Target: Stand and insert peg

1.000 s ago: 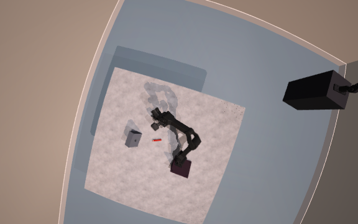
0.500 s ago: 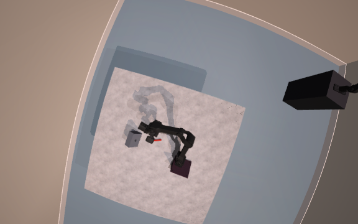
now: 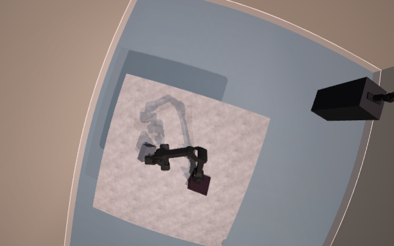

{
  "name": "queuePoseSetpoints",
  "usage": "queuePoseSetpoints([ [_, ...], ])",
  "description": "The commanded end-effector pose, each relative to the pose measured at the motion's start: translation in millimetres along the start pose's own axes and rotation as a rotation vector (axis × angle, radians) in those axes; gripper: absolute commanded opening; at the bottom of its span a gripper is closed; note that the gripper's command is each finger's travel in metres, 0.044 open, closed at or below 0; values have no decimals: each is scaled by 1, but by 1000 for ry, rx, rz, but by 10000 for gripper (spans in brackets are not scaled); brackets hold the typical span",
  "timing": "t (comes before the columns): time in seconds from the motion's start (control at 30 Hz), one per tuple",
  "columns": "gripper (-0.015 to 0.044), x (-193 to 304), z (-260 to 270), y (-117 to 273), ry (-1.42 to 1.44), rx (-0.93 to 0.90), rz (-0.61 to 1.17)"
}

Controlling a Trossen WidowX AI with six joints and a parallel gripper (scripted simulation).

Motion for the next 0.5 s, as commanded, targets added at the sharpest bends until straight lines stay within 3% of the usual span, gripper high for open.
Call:
queuePoseSetpoints([
  [0.0, 440, -2, 14, 2, 79, 28, 27],
  [0.47, 440, -3, 13, -10, 79, 27, 25],
])
Point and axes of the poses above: the point midway between the two fingers, 35 mm back from their tips, its own y axis back along the fingers, its own z axis across the jaws, x = y × z, the point moved 2 cm from there along y, back along the fingers, and after that the axes turned 6 degrees about y, right-handed, at the moved point
